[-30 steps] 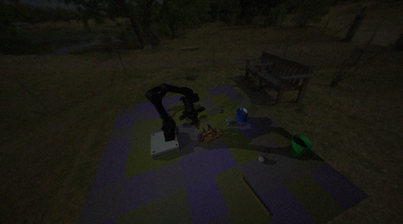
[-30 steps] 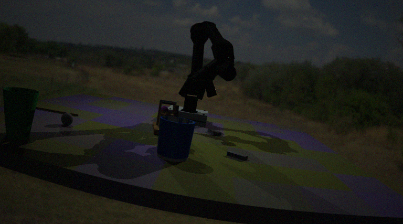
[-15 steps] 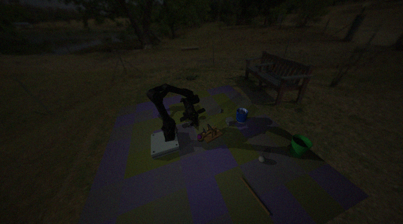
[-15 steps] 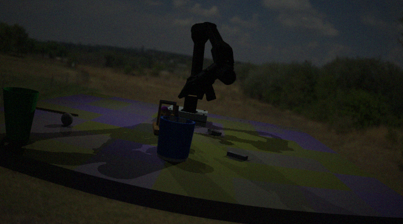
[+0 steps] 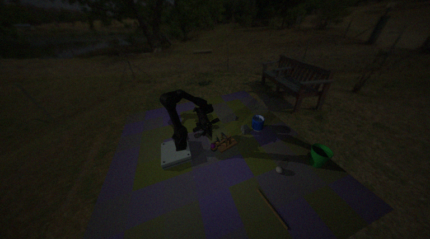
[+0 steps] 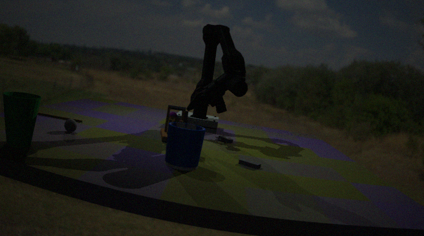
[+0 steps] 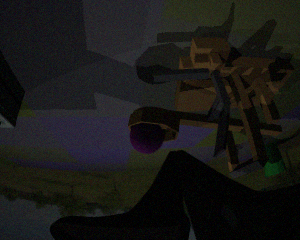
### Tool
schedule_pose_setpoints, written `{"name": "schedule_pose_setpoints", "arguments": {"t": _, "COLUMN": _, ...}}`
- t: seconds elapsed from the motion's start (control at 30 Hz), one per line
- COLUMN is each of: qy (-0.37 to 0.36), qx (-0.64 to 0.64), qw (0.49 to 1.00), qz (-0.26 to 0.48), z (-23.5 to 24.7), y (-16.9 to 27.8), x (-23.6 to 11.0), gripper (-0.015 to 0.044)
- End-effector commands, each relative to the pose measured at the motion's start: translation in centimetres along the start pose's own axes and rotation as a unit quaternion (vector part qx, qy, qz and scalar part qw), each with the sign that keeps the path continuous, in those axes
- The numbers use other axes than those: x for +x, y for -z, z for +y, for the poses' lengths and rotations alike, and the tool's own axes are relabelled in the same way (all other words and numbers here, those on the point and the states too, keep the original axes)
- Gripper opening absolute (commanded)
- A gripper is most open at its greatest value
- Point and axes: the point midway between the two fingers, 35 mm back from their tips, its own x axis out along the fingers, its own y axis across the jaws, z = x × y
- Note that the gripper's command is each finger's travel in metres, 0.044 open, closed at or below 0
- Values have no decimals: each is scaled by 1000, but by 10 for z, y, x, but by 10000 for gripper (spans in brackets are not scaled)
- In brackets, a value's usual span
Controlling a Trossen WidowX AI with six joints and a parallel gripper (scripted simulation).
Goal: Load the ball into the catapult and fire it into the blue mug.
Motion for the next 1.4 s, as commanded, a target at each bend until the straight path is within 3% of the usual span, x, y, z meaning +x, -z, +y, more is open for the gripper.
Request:
{"name": "schedule_pose_setpoints", "arguments": {"t": 0.0, "qy": -4, "qx": -7, "qw": 1000, "qz": 3, "z": 2, "y": -6, "x": 7, "gripper": 0}}
{"name": "schedule_pose_setpoints", "arguments": {"t": 1.37, "qy": -4, "qx": -7, "qw": 1000, "qz": 3, "z": 11, "y": -58, "x": 62, "gripper": 0}}
